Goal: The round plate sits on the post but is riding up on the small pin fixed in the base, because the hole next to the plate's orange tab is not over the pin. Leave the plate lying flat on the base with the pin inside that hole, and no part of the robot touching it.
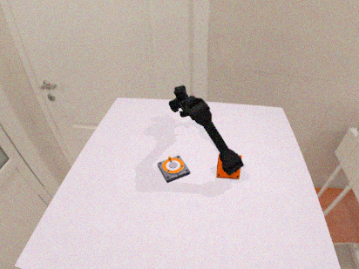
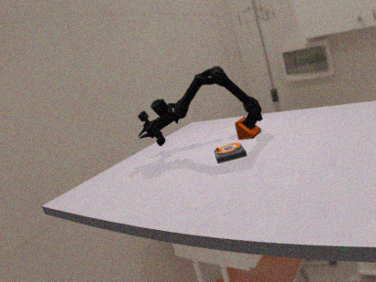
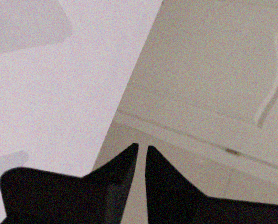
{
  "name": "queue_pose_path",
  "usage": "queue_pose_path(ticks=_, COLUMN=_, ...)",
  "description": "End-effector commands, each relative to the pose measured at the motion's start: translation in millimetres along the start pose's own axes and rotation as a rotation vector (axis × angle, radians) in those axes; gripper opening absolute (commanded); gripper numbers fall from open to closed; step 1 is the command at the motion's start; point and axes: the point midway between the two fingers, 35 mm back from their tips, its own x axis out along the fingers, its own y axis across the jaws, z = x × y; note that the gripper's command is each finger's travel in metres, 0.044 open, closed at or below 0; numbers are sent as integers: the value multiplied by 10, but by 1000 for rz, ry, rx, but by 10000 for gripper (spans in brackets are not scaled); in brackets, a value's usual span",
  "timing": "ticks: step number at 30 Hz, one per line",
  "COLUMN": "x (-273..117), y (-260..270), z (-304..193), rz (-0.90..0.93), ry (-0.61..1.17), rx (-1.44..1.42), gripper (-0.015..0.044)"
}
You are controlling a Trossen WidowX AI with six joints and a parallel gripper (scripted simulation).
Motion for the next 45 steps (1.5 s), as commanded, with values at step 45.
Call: queue_pose_path(ticks=45, x=-3178, y=1534, z=2027, rz=1234, ry=210, rx=453, gripper=0)
